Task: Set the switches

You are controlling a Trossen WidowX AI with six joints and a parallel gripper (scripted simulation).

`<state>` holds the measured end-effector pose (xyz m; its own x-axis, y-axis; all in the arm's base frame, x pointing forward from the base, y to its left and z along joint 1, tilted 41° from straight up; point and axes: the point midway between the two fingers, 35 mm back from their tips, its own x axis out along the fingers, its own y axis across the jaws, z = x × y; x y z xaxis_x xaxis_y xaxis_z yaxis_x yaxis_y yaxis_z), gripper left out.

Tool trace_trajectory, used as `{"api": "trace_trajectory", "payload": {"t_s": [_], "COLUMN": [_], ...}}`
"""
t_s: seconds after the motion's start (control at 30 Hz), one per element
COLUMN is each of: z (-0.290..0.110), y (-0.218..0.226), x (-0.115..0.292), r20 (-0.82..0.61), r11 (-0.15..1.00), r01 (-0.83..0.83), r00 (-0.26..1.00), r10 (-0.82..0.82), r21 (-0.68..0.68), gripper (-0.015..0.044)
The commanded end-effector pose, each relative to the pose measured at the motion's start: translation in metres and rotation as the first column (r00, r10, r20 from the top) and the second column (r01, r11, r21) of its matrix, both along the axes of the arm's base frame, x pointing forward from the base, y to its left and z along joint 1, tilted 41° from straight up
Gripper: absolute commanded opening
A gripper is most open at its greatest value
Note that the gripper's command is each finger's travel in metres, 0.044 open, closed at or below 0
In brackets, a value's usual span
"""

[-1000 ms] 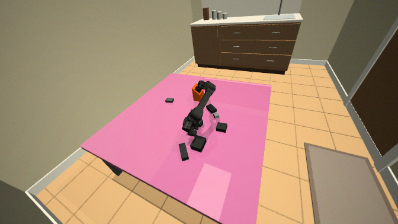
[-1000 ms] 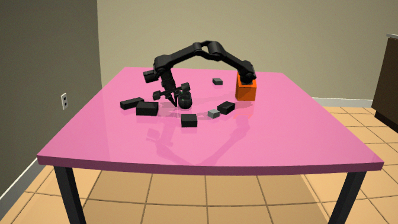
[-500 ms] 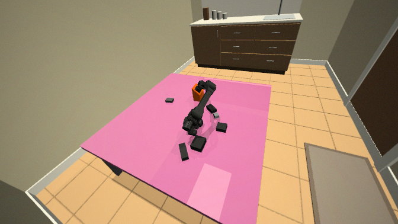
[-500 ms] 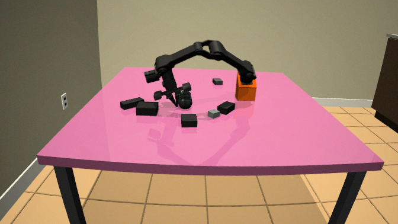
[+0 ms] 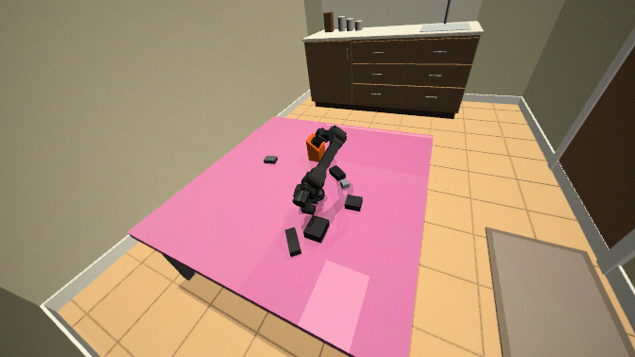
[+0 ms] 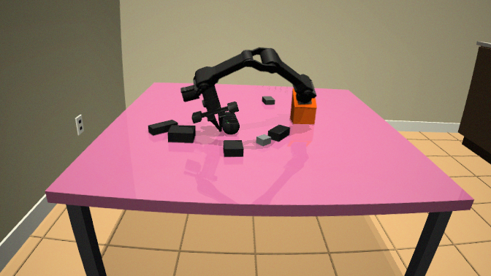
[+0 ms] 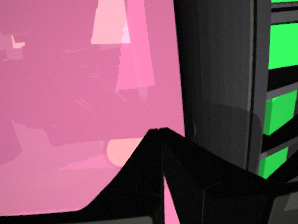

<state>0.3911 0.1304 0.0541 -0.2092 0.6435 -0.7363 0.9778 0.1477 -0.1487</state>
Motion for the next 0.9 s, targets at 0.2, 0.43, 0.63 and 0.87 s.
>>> {"api": "trace_trajectory", "payload": {"t_s": [0.2,0.43,0.63,0.87], "z": [-0.002,-0.002,-0.003,-0.004], "y": [0.001,0.001,0.001,0.002], "x": [-0.015,-0.023,-0.031,-0.04], "r20": [-0.014,-0.015,-0.015,-0.016], "r11": [1.0,1.0,1.0,1.0], "r01": [0.001,0.001,0.001,0.001], "r00": [1.0,1.0,1.0,1.0], "r10": [-0.001,-0.001,-0.001,-0.001], "r21": [-0.004,-0.004,-0.004,-0.004], "gripper": [0.0,0.0,0.0,0.0]}}
